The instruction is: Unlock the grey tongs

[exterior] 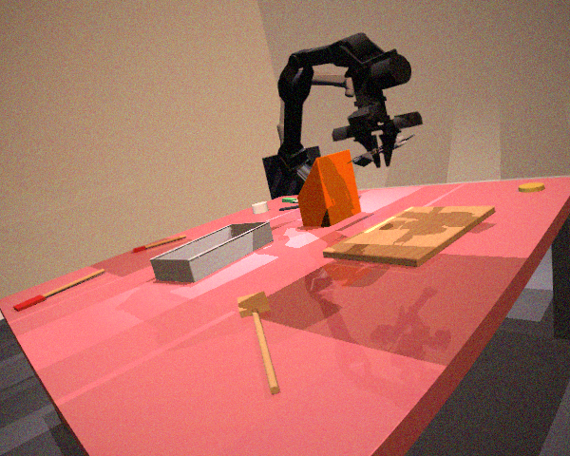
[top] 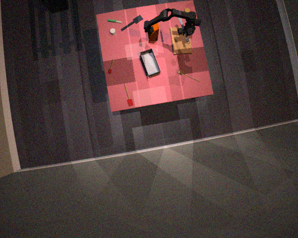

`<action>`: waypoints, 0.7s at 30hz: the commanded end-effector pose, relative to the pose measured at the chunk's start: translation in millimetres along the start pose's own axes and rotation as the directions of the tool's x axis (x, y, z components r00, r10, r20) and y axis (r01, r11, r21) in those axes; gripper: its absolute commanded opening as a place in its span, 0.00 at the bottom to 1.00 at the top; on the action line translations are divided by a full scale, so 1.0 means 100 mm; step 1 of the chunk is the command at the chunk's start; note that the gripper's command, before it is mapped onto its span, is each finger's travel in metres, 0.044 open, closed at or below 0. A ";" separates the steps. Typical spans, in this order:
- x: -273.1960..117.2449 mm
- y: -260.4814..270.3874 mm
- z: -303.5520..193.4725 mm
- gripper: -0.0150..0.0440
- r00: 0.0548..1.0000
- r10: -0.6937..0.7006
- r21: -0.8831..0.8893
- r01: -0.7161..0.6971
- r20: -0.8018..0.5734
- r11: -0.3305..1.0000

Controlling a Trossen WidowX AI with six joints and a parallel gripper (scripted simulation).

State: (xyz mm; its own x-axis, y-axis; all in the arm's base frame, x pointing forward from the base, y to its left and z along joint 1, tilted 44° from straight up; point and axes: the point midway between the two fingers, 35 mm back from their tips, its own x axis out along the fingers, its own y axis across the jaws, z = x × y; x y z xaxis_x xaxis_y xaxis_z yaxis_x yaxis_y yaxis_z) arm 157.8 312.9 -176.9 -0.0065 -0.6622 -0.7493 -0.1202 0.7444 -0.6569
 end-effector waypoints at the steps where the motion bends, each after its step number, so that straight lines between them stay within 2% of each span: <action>1: 0.00 0.15 -0.21 0.00 1.000 0.003 0.099 -0.003 -0.001 0.995; 6: 0.05 0.28 -0.44 0.00 1.000 -0.004 0.204 0.004 -0.003 0.979; 16: 0.05 0.29 -0.45 0.00 1.000 -0.004 0.208 0.005 -0.003 0.978; 21: 0.04 0.28 -0.48 0.00 0.995 -0.043 0.202 0.023 0.094 0.979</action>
State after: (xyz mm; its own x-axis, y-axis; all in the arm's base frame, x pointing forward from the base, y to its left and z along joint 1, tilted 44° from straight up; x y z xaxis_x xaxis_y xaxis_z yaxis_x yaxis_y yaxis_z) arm 110.7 325.4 -195.8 0.0299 -0.6755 -0.7367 0.0875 0.7360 -0.6713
